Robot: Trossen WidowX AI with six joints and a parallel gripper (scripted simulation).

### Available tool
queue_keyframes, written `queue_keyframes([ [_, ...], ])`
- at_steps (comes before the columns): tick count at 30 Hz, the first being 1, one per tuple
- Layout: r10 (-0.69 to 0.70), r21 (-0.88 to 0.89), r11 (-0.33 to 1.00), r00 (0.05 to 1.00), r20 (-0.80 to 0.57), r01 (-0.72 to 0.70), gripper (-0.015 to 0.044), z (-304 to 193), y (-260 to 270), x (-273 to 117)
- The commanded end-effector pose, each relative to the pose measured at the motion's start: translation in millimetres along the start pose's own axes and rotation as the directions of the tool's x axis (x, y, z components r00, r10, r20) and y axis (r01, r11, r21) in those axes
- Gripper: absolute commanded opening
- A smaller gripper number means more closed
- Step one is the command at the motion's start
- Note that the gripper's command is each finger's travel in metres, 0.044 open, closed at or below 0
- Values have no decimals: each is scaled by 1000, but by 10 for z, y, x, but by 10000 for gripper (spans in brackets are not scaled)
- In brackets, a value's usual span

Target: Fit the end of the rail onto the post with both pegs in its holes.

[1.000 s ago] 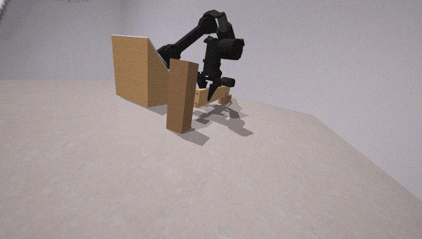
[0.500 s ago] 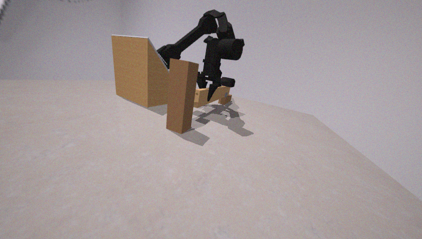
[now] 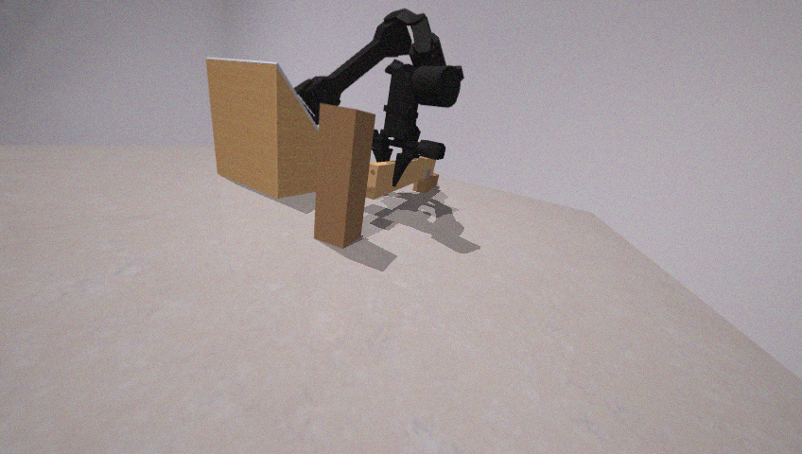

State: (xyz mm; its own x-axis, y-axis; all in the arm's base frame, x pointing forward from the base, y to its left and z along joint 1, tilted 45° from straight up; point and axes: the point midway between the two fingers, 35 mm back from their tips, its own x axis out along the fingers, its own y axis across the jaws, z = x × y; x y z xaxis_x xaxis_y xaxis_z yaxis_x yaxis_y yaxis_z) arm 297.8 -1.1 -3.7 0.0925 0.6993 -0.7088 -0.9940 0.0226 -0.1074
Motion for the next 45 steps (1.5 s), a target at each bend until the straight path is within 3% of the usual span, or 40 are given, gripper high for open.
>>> queue_keyframes([
  [1, -10, -3, 1000, 1000, -4, 10, 0, -10, -41, -32],
  [45, -10, -3, 1000, 1000, -5, 10, 0, -42, -20, -11],
])
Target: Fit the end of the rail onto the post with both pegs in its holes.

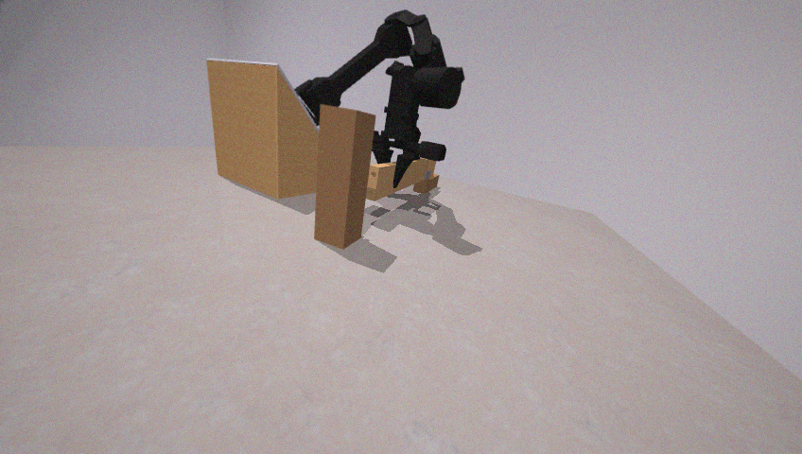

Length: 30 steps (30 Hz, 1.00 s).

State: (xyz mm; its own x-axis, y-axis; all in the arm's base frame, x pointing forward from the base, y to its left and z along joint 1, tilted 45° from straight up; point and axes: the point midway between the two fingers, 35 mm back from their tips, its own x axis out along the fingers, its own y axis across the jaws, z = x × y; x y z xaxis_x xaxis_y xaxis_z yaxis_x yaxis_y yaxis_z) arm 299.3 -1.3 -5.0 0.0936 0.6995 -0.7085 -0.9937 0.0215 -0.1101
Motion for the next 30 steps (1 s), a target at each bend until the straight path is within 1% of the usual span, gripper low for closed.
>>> queue_keyframes([
  [1, -9, -1, 1000, 1000, -5, 9, 0, -33, -3, -20],
  [30, -9, -1, 1000, 1000, -5, 9, 0, -114, 3, -42],
])
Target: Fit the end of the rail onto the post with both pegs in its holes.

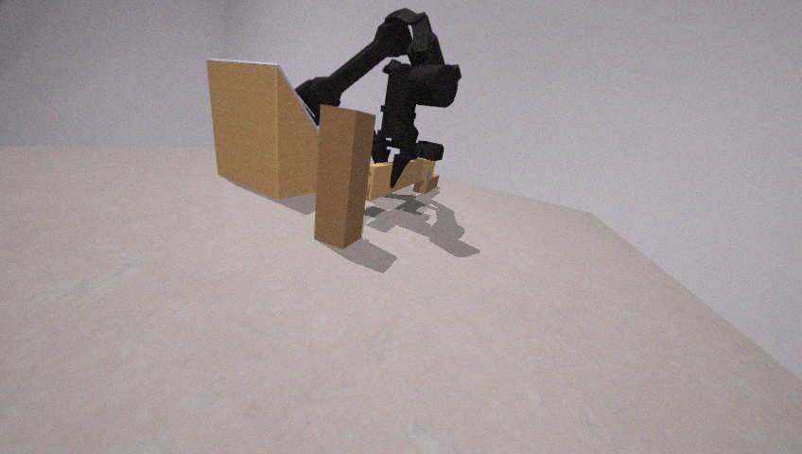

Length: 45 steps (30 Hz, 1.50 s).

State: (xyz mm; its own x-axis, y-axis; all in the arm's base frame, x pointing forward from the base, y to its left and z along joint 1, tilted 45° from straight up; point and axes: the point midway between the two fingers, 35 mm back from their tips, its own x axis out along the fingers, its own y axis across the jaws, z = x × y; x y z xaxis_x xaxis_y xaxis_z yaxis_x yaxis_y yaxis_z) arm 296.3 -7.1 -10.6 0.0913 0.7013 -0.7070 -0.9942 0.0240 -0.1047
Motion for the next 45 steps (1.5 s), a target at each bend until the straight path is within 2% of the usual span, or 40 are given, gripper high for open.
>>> queue_keyframes([
  [1, -11, -6, 1000, 1000, -8, 11, 0, -38, -33, -39],
  [45, -11, -7, 1000, 1000, -8, 11, 0, -146, -79, -54],
])
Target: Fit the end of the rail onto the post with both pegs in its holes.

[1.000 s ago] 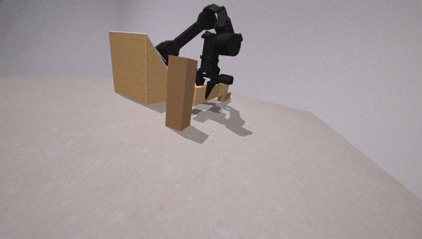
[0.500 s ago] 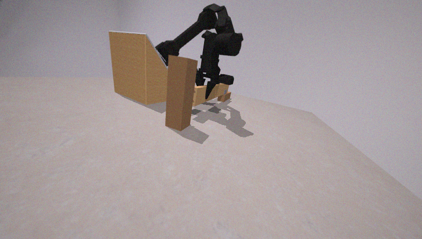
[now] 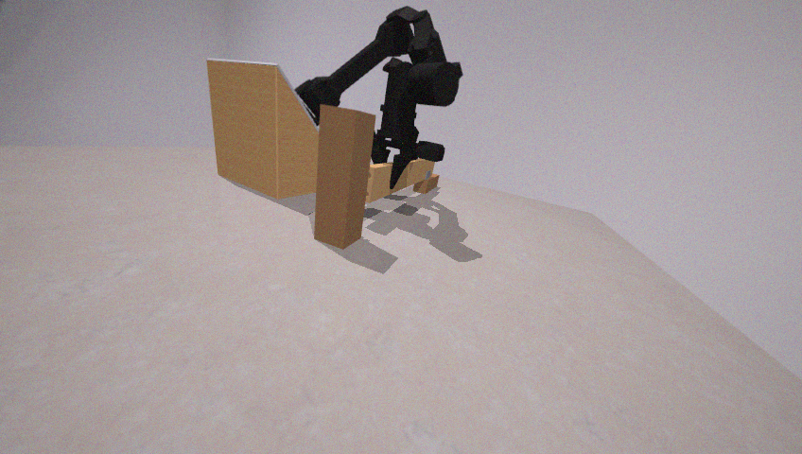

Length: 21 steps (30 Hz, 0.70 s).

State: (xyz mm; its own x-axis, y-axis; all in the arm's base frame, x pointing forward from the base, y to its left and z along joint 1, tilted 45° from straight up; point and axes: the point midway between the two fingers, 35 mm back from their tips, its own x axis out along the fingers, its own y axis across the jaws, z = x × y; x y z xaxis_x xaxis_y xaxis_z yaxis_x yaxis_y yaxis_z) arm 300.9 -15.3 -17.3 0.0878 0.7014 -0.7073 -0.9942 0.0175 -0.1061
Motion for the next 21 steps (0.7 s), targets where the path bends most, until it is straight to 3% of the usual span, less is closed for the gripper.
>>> queue_keyframes([
  [1, -15, -1, 1000, 1000, -9, 15, 0, -41, -38, -49],
  [21, -15, -1, 1000, 1000, -9, 15, 0, -94, -31, -45],
])
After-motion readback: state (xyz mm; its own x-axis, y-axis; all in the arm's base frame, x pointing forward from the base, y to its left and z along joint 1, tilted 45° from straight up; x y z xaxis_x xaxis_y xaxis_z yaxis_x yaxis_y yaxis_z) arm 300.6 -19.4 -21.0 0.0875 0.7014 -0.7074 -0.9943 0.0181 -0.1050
